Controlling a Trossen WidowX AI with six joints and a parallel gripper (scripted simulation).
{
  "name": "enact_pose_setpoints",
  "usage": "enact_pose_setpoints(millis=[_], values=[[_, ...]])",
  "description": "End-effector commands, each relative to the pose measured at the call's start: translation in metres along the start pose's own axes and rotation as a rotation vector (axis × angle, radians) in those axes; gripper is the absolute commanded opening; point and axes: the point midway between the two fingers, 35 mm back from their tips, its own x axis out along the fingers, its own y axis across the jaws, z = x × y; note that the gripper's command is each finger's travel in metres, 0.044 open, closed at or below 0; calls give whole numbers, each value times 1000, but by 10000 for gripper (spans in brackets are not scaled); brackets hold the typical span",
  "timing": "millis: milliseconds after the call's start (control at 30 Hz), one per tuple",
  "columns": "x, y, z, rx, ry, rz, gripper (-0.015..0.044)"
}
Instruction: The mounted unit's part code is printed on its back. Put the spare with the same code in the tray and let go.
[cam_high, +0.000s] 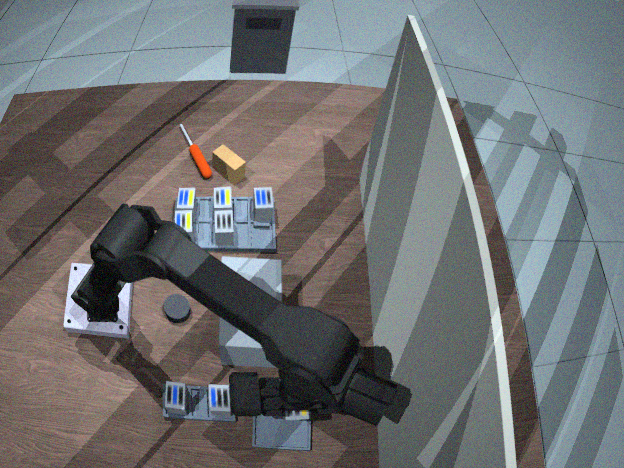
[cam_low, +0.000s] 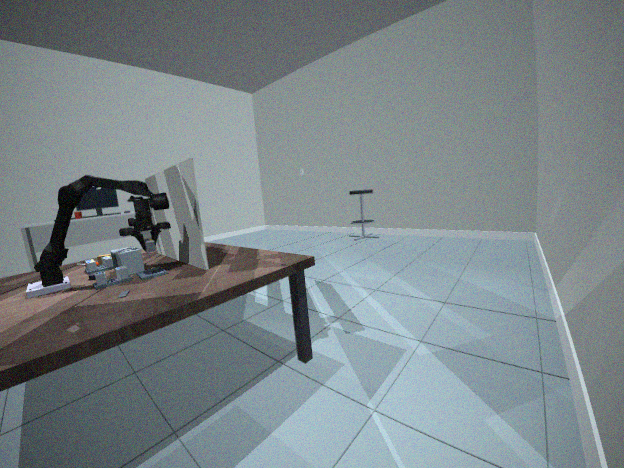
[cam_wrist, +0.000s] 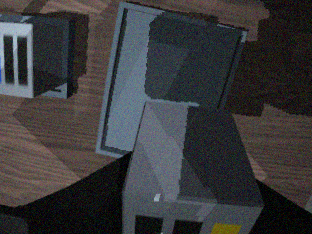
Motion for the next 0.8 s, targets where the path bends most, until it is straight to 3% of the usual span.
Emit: enact_pose_setpoints(millis=[0, 767], values=[[4, 0, 1, -4, -5, 1, 0], [20, 0, 1, -4, -5, 1, 0]])
